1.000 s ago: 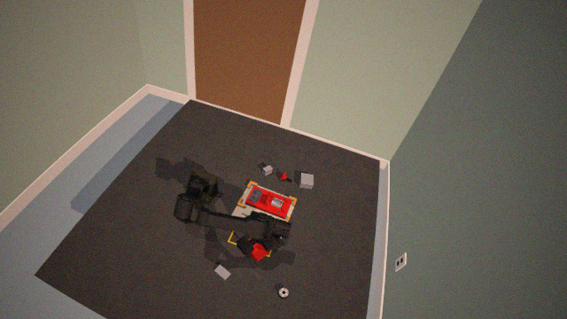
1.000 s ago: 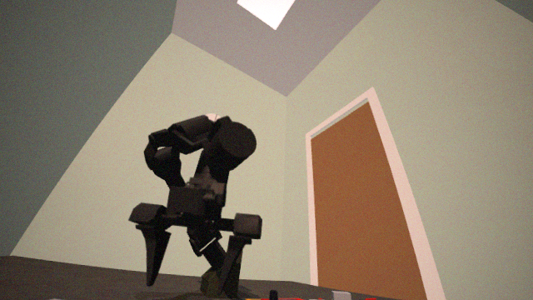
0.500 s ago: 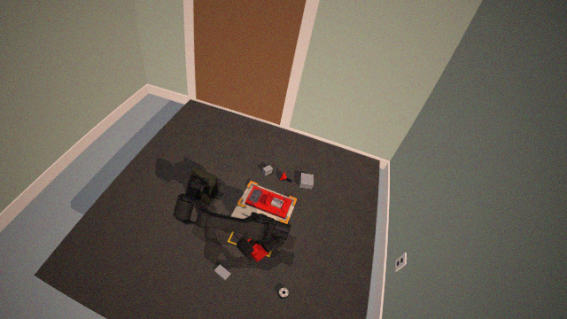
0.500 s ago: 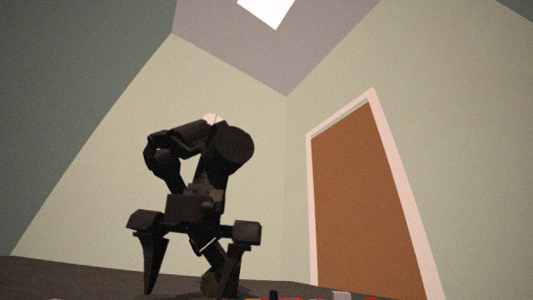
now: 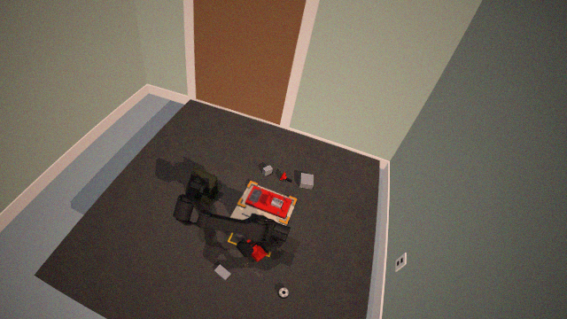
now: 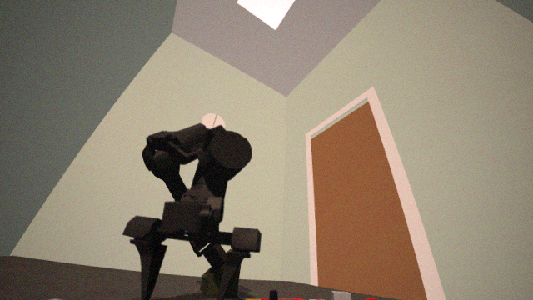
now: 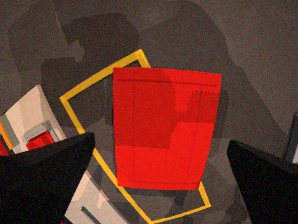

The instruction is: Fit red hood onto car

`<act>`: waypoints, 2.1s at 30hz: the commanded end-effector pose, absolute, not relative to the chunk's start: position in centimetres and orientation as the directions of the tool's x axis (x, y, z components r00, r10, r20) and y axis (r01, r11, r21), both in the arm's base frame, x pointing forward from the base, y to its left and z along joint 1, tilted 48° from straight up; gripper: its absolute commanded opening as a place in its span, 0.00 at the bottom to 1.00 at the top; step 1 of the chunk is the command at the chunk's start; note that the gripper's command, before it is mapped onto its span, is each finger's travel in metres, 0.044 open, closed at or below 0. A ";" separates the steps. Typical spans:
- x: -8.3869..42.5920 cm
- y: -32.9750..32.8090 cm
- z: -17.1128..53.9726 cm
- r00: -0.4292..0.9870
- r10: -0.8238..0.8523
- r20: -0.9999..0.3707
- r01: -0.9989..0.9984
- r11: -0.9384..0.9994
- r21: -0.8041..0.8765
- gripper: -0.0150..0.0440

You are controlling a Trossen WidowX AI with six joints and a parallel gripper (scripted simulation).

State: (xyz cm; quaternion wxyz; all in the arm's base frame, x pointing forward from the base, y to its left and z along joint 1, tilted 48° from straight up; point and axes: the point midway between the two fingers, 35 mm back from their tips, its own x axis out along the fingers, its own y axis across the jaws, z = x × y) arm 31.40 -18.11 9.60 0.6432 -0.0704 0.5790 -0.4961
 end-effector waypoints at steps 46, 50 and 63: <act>30.7 -19.8 7.9 -0.172 -0.721 -0.672 0.548 0.497 -0.673 1.00; 30.7 -19.9 7.8 -0.172 -0.721 -0.671 0.548 0.497 -0.673 1.00; 30.8 -20.1 7.8 -0.166 -0.721 -0.673 0.555 0.496 -0.668 0.82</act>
